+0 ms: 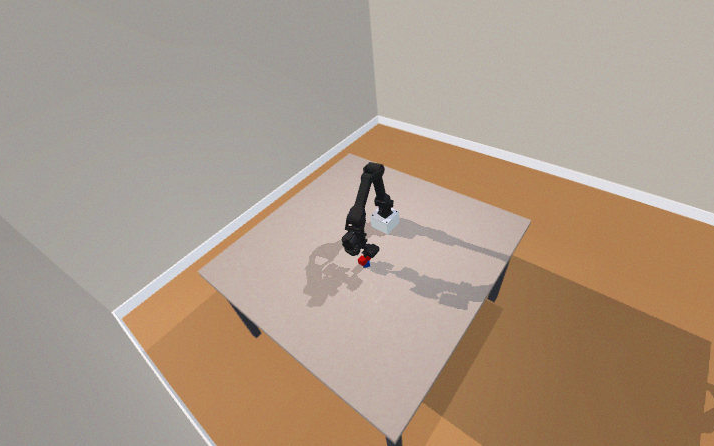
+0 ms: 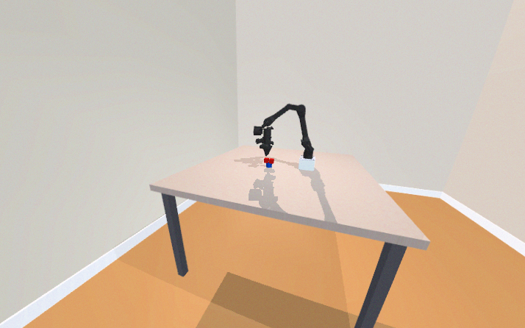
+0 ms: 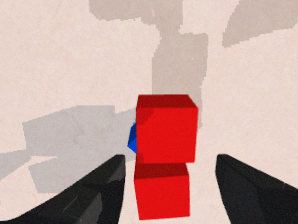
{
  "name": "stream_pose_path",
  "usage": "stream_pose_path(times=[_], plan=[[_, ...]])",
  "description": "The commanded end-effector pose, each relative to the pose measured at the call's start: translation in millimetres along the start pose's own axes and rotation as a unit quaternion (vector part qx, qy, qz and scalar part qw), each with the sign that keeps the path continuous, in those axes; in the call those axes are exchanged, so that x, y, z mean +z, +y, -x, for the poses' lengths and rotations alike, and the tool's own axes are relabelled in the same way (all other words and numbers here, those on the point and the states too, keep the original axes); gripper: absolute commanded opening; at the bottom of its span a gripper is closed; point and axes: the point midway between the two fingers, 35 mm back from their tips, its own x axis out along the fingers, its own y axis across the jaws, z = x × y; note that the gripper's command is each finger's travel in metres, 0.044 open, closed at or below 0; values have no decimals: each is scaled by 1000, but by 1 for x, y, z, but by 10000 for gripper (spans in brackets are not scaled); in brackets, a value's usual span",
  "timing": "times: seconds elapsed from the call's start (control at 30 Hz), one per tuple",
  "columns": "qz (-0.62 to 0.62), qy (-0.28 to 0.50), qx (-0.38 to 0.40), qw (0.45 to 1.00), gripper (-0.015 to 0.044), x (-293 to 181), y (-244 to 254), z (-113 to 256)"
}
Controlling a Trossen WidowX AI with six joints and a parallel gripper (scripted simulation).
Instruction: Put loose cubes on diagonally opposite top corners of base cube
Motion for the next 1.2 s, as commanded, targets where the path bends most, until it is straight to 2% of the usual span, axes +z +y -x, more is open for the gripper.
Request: stream_pose_path(times=[0.0, 0.9, 1.13, 1.17], plan=[[1, -7, 2, 1000, 205, 2, 0, 8], [1, -7, 2, 1000, 205, 1, 0, 28], [0, -4, 1, 1000, 389, 1, 0, 34], [0, -4, 1, 1000, 400, 1, 0, 35]])
